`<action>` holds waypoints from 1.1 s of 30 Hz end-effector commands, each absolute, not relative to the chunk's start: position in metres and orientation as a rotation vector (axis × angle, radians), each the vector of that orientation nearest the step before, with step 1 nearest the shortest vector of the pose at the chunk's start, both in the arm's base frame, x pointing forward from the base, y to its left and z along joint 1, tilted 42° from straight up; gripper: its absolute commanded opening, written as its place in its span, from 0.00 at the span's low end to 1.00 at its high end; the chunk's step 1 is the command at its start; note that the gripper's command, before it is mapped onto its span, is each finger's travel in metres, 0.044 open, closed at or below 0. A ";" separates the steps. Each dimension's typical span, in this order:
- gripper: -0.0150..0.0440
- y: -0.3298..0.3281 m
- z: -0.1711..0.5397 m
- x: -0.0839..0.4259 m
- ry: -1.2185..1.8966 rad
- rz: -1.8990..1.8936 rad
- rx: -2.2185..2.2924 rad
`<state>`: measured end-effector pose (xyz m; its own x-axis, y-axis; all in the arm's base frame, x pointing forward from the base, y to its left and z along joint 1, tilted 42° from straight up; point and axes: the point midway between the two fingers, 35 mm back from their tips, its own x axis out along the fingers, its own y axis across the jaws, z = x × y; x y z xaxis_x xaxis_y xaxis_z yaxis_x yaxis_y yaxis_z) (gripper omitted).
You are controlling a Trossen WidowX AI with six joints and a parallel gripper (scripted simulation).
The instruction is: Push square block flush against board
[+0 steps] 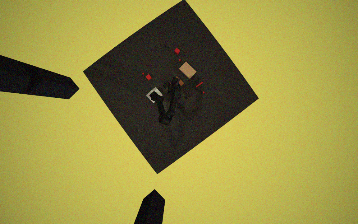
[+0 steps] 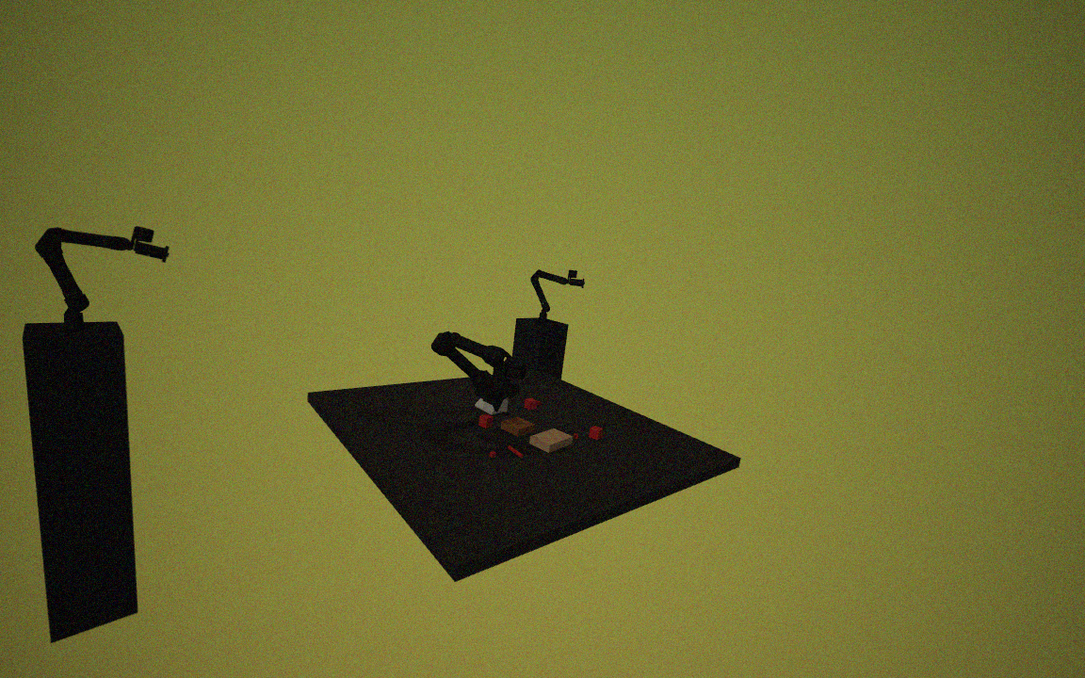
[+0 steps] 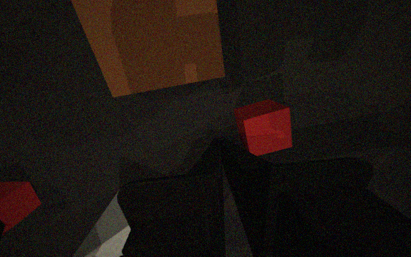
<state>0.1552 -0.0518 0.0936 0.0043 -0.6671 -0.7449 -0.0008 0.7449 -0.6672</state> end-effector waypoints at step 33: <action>0.25 0.010 0.055 0.223 1.016 -1.206 0.235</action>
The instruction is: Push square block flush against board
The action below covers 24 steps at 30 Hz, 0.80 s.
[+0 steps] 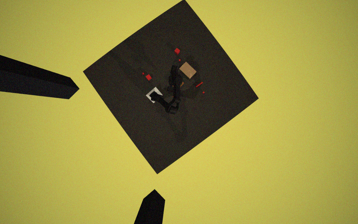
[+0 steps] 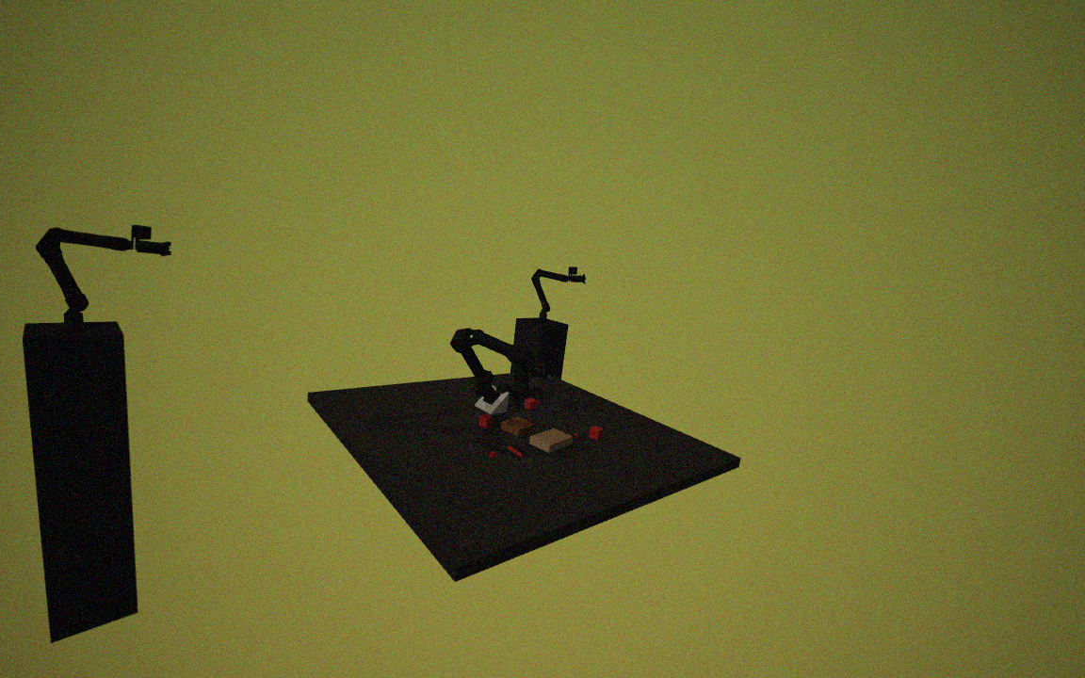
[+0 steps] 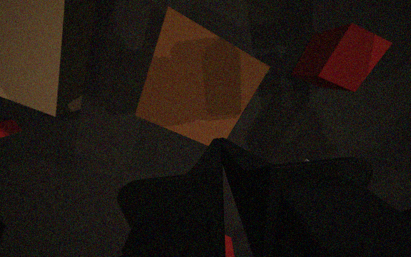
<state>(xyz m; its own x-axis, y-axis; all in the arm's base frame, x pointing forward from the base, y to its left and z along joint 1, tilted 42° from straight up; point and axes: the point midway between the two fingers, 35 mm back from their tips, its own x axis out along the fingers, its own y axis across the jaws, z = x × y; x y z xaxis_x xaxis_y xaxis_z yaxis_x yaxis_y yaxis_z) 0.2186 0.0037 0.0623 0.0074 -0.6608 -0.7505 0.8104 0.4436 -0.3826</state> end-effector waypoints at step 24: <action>0.25 0.003 -0.020 0.245 0.704 -1.447 0.613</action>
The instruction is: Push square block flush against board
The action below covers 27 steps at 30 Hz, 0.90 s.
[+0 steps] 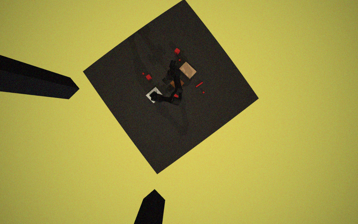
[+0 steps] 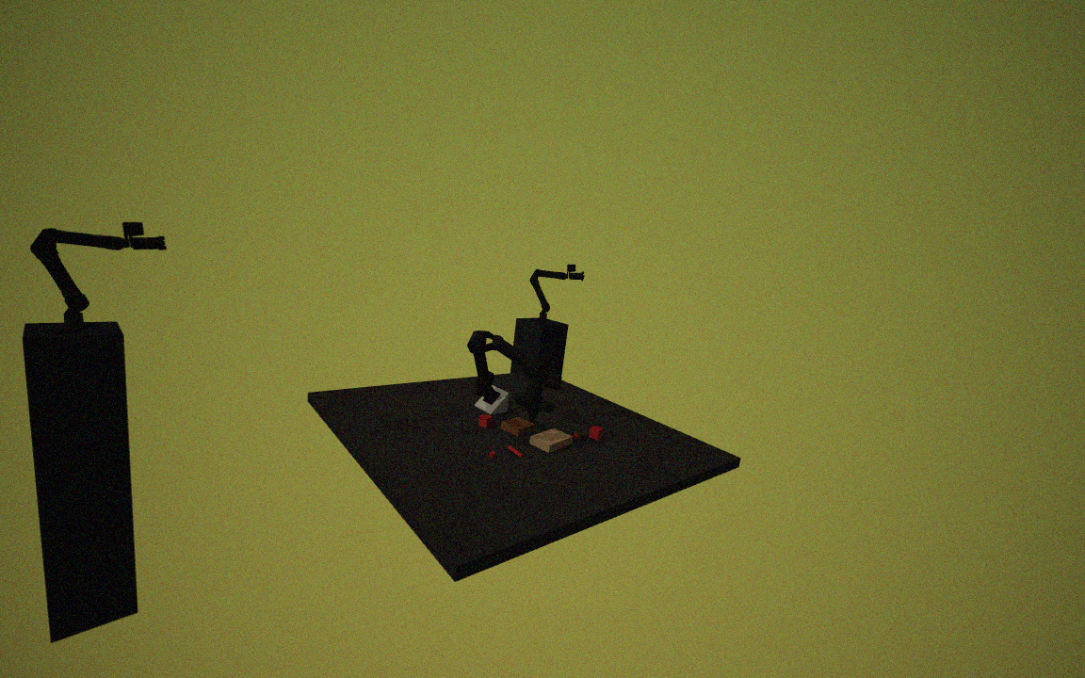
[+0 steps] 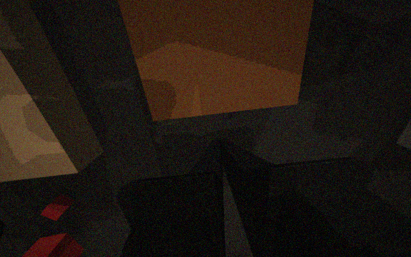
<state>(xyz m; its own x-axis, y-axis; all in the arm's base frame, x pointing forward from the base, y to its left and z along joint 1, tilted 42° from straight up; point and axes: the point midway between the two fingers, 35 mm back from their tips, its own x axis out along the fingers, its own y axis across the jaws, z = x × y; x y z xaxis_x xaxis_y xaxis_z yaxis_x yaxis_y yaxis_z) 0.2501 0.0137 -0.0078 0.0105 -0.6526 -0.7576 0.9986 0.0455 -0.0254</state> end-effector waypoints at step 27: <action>0.25 -0.014 -0.005 0.248 0.704 -1.447 0.613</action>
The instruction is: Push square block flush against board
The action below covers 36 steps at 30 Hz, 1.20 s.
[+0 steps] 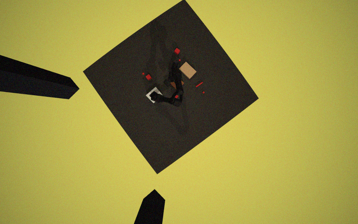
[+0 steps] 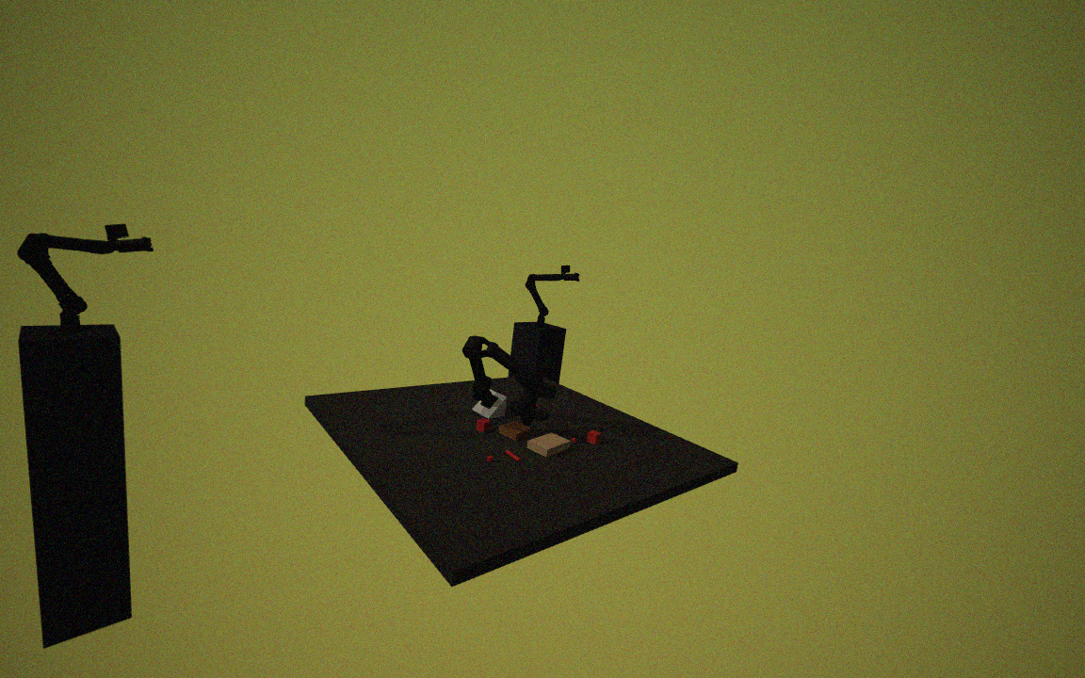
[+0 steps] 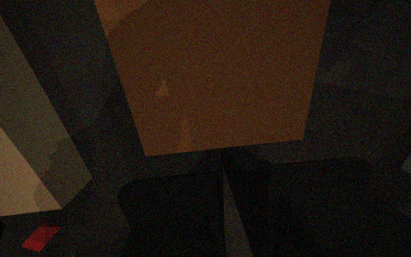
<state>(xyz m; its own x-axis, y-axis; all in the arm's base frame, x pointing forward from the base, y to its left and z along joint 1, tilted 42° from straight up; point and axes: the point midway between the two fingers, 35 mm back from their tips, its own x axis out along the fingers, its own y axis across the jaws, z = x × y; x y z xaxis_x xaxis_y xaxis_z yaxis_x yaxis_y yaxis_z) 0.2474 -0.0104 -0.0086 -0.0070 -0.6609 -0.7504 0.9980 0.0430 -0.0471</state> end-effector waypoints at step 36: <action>0.25 0.008 -0.024 0.247 0.706 -1.446 0.615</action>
<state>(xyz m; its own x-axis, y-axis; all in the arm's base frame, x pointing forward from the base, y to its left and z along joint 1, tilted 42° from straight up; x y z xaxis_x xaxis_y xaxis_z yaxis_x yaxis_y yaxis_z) 0.2486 0.0043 -0.0178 0.0050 -0.6619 -0.7496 0.9983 0.0466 -0.0344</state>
